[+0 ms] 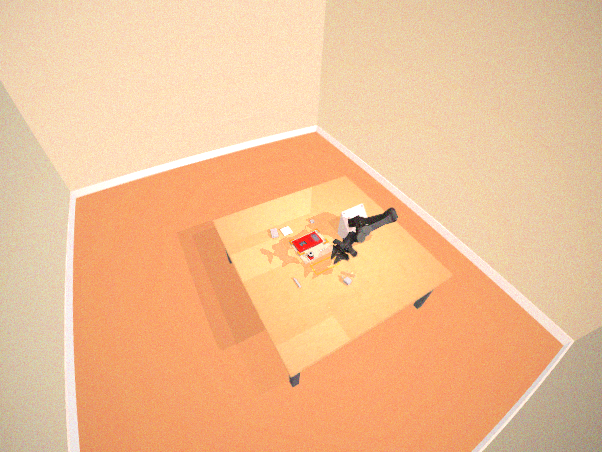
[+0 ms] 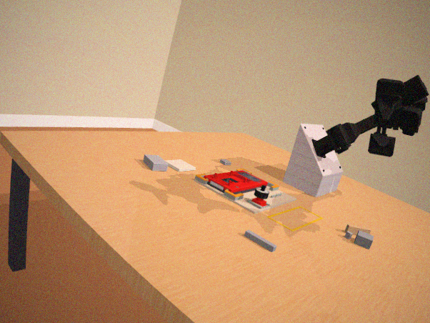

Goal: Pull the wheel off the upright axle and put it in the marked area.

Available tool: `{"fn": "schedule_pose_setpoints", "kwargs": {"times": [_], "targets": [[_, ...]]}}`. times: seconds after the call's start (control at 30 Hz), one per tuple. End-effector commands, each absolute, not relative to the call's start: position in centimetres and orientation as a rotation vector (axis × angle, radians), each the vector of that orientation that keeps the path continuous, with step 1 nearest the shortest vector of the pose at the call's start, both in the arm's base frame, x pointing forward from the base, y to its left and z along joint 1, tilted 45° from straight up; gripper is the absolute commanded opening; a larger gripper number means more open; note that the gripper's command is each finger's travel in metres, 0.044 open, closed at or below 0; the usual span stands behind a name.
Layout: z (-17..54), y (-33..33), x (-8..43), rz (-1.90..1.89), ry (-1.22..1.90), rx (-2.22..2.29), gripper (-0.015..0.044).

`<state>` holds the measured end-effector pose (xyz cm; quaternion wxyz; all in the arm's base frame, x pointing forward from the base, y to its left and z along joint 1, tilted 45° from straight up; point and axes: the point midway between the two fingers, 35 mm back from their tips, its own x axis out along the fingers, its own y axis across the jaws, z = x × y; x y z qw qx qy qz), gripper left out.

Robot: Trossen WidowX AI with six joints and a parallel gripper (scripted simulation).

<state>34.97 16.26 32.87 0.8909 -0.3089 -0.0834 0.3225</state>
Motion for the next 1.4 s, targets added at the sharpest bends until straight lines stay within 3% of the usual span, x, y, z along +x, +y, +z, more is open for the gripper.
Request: {"fn": "schedule_pose_setpoints", "kwargs": {"times": [0.0, 0.3, 0.63, 1.07, 1.37], "targets": [[27.0, 15.9, 37.6, 0.755, 0.098, -0.548, 0.03], [13.5, 13.4, 39.1, 0.86, 0.751, -0.211, 0.03], [2.3, 10.0, 34.7, 0.78, 1.507, 0.418, 0.03], [1.8, 10.0, 34.8, 0.767, 1.552, 0.466, 0.03], [-2.9, 14.6, 33.9, 0.768, 1.552, 0.467, 0.03]]}}
